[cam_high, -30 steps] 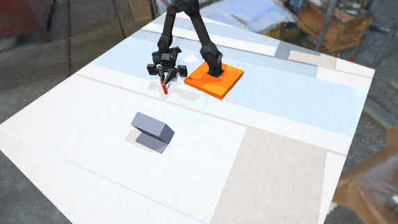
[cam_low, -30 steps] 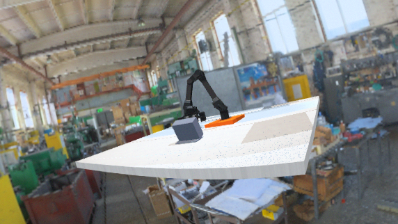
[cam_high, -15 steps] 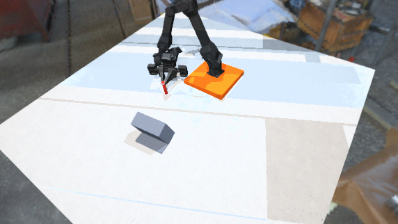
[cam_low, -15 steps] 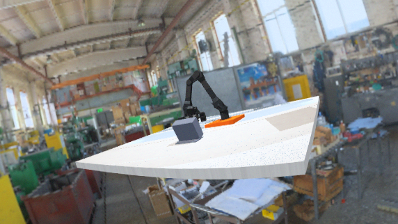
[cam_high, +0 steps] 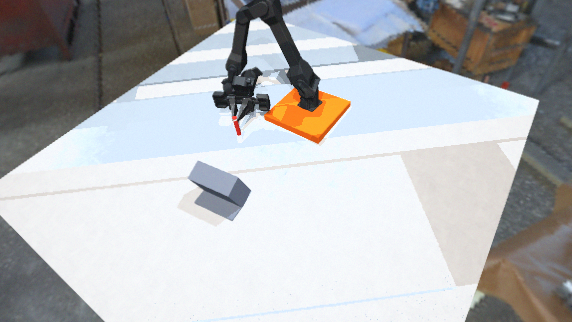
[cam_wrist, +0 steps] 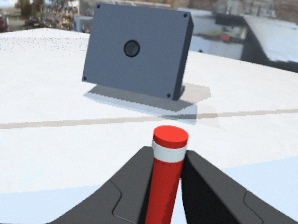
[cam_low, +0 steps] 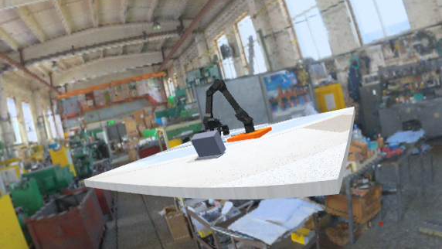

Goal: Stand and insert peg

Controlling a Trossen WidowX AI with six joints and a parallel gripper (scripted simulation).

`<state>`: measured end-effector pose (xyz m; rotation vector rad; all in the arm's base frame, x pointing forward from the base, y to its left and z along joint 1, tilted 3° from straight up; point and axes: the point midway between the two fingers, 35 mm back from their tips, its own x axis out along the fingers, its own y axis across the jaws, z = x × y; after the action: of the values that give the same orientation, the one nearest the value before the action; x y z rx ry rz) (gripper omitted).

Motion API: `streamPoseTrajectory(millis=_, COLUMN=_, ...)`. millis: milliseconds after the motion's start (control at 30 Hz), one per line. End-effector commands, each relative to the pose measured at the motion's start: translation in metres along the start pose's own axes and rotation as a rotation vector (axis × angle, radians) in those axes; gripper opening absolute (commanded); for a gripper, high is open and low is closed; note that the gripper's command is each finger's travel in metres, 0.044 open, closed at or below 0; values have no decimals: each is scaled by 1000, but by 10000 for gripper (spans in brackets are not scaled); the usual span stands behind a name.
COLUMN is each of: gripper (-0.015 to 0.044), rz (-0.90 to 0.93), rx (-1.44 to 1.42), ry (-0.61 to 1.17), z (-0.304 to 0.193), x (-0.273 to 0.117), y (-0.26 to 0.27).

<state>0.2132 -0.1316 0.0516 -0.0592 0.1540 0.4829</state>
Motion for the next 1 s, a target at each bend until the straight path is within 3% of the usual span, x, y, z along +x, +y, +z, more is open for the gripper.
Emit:
streamPoseTrajectory(millis=0, gripper=51, rz=0, rx=0, ry=1, z=-2, x=-1, y=0)
streamPoseTrajectory(millis=167, gripper=56, rz=-3, rx=0, ry=-7, z=0, x=-1, y=0)
streamPoseTrajectory(millis=267, gripper=130, rz=-4, rx=0, ry=-8, z=0, x=-1, y=0)
streamPoseTrajectory(millis=967, gripper=130, rz=-4, rx=0, ry=-8, z=0, x=-1, y=0)
